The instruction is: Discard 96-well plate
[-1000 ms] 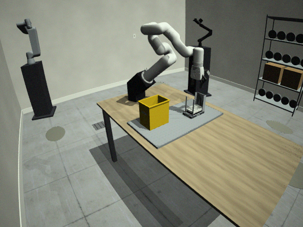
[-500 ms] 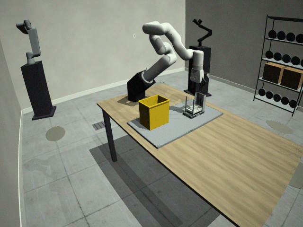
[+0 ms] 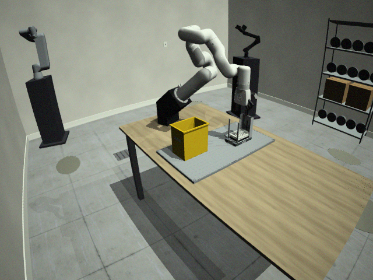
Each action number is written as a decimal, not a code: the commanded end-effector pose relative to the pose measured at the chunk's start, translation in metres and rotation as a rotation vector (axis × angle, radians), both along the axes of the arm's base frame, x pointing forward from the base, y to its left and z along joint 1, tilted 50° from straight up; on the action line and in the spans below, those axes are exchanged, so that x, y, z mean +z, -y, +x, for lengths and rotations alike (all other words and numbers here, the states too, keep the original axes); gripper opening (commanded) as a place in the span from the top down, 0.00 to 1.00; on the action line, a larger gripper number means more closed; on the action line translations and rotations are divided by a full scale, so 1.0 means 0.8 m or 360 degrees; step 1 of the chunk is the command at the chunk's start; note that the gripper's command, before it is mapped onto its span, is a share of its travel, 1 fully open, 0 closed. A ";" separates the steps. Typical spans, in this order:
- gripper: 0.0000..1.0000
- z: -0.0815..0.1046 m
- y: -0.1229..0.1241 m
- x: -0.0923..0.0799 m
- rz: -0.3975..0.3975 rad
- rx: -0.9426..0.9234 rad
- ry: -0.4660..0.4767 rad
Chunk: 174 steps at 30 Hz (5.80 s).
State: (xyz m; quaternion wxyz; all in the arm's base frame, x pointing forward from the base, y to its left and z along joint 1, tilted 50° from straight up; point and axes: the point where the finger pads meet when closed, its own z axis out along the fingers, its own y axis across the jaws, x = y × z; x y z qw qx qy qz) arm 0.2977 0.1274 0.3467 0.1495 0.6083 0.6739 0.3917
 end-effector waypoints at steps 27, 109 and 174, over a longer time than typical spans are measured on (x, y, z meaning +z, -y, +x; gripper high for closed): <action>0.00 0.040 -0.020 -0.035 0.0002 -0.0001 0.0004; 0.00 0.113 -0.057 -0.105 0.0002 0.0000 0.0004; 1.00 0.123 -0.063 -0.115 0.0002 0.0000 0.0003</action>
